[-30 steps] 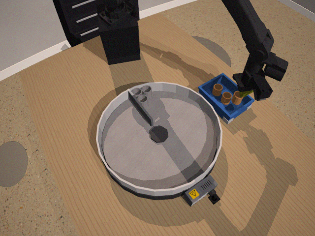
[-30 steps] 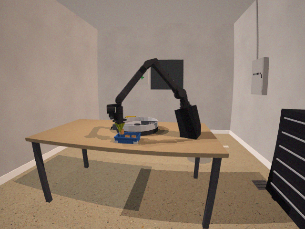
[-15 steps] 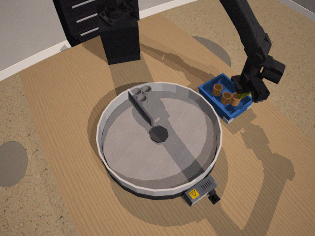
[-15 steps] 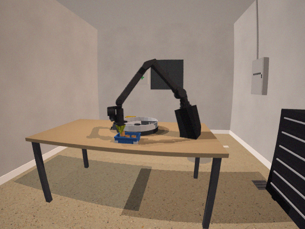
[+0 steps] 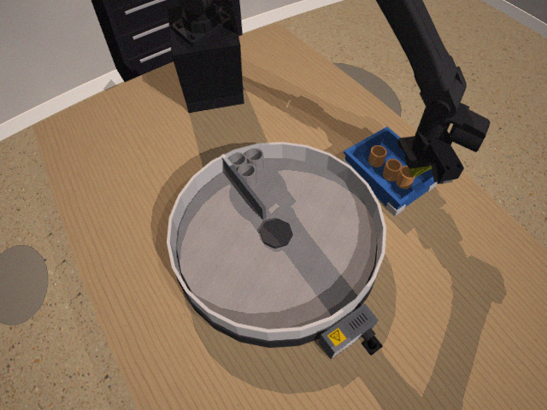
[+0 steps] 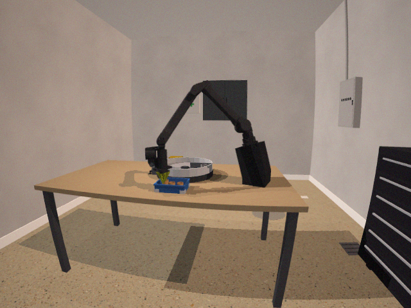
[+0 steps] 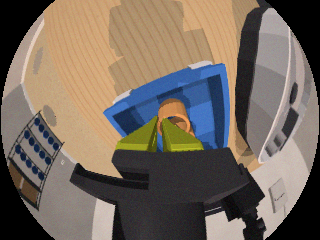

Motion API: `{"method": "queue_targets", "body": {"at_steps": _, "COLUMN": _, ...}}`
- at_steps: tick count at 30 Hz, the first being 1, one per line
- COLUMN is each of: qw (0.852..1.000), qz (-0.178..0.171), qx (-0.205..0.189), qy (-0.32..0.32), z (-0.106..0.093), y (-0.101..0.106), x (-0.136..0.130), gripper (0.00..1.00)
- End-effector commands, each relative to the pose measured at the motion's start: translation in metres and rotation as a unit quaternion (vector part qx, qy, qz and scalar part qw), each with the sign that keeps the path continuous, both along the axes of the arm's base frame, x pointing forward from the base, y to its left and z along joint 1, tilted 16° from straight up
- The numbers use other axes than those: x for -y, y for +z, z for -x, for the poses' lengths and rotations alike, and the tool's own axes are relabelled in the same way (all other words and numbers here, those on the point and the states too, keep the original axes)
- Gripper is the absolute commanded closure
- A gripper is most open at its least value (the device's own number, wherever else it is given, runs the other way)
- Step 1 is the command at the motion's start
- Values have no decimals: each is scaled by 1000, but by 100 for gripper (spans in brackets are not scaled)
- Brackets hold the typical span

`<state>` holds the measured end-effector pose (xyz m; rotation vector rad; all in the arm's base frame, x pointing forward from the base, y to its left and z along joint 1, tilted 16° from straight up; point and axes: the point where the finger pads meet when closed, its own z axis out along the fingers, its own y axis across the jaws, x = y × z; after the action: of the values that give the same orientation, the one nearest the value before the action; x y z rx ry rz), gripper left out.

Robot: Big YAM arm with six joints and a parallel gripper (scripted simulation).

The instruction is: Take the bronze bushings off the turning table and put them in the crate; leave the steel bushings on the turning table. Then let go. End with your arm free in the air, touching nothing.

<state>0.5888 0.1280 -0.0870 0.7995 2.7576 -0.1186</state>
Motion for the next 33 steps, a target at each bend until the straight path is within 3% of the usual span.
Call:
{"method": "queue_targets", "body": {"at_steps": 1, "qw": 1000, "qz": -6, "qx": 28, "qy": 1, "z": -27, "y": 12, "x": 1, "gripper": 100}}
{"method": "queue_targets", "body": {"at_steps": 3, "qw": 999, "qz": -11, "qx": 47, "qy": 3, "z": -34, "y": 34, "x": -3, "gripper": 100}}
{"method": "queue_targets", "body": {"at_steps": 9, "qw": 1000, "qz": -7, "qx": 31, "qy": 2, "z": -28, "y": 12, "x": 0, "gripper": 100}}
{"method": "queue_targets", "body": {"at_steps": 33, "qw": 999, "qz": -8, "qx": 35, "qy": 2, "z": -30, "y": 17, "x": 0, "gripper": 100}}
